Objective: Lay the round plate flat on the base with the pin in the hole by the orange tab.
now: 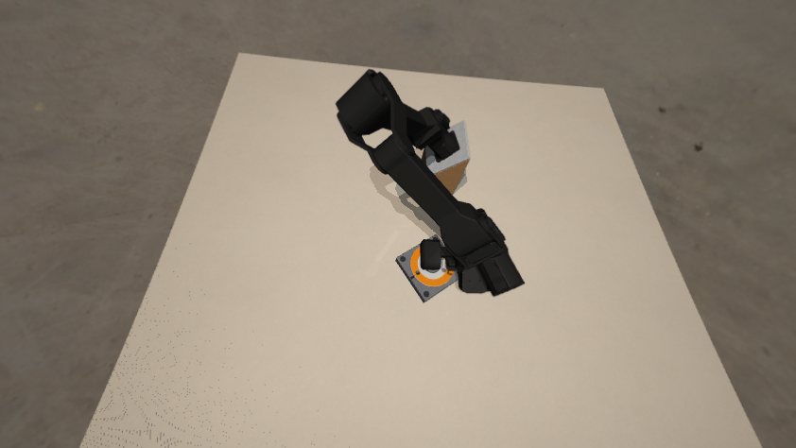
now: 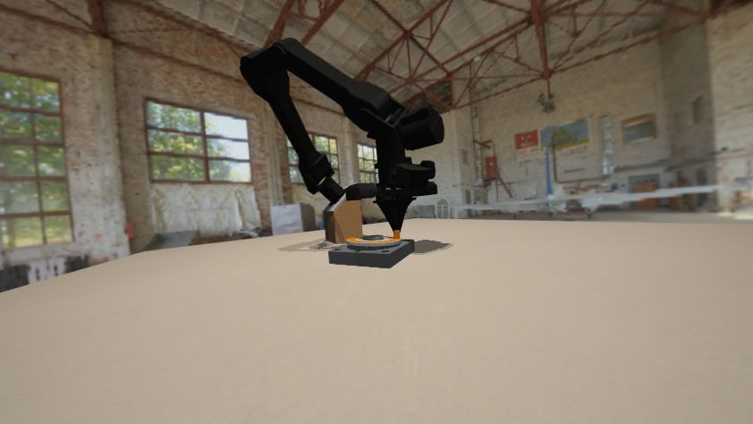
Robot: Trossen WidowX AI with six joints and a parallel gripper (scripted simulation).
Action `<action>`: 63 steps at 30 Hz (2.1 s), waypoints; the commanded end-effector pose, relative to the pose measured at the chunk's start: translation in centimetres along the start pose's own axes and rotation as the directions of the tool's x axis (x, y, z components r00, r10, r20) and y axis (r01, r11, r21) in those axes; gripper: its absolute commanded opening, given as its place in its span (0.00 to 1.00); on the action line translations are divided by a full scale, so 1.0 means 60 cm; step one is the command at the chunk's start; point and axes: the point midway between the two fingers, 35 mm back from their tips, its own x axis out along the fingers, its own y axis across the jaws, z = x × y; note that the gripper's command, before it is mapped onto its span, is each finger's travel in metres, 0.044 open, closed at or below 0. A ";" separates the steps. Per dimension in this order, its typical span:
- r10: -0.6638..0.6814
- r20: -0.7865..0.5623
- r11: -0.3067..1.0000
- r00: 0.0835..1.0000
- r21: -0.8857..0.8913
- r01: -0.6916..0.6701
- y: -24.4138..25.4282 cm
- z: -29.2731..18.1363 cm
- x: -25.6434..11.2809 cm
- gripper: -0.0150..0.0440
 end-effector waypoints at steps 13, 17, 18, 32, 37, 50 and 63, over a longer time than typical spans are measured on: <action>-0.003 0.005 1.000 1.000 0.002 0.003 -0.013 0.034 0.000 0.25; -0.003 0.005 1.000 1.000 0.002 0.003 -0.018 0.041 0.000 0.25; -0.003 0.005 1.000 1.000 0.002 0.003 -0.019 0.043 0.000 0.25; -0.003 0.006 1.000 1.000 0.003 0.003 -0.041 0.062 -0.003 0.25; -0.004 0.006 1.000 1.000 0.003 0.004 -0.049 0.067 -0.004 0.25; -0.004 0.006 1.000 1.000 0.003 0.004 -0.071 0.074 -0.007 0.25; -0.005 0.006 1.000 1.000 0.003 0.005 -0.096 0.073 -0.009 0.25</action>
